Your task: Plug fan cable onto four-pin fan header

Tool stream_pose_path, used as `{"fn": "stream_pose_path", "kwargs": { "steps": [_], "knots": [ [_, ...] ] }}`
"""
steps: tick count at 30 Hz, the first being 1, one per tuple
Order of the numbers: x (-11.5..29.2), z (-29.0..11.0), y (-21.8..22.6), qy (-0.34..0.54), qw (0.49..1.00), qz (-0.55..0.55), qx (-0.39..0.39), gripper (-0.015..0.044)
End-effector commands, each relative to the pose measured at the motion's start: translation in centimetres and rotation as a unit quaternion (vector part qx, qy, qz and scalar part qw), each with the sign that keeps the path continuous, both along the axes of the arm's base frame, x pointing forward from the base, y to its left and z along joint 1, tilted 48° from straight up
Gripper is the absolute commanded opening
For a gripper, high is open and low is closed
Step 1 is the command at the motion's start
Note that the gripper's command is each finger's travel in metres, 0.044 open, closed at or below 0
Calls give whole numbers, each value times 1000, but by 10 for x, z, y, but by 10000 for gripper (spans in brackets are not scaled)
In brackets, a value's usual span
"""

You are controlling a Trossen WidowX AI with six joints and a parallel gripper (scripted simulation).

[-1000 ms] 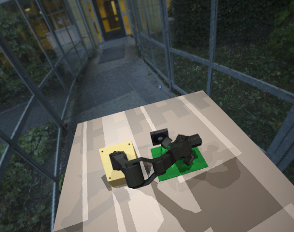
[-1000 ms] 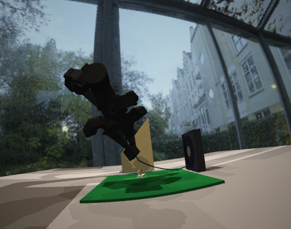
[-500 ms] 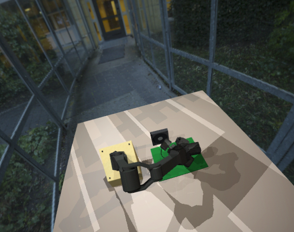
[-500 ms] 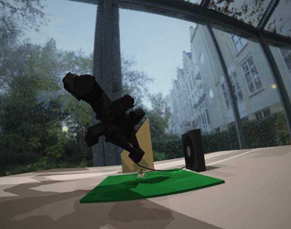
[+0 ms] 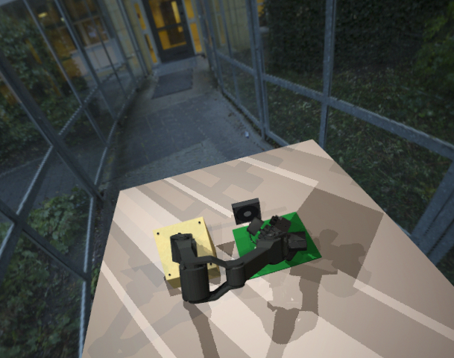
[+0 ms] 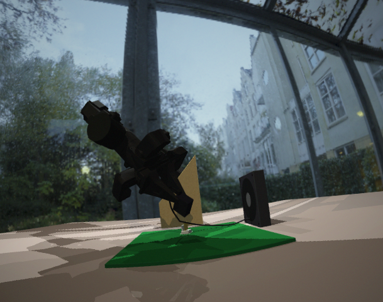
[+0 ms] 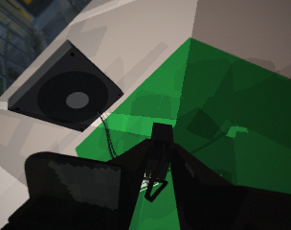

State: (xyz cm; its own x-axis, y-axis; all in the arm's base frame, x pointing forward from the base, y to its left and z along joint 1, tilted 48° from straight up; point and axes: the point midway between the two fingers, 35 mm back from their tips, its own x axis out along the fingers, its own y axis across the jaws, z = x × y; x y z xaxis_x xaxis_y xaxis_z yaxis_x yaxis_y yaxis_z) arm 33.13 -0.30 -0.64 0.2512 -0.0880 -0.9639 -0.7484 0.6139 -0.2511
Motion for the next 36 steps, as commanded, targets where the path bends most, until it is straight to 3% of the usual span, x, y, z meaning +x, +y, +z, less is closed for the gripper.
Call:
{"fn": "stream_pose_path", "kwargs": {
  "steps": [1, 36],
  "knots": [
    [-2, -2, -1, -10, 1000, 12, 22, 0],
    [-1, 16, -8, -161, 970, 118, 138, 0]
  ]
}}
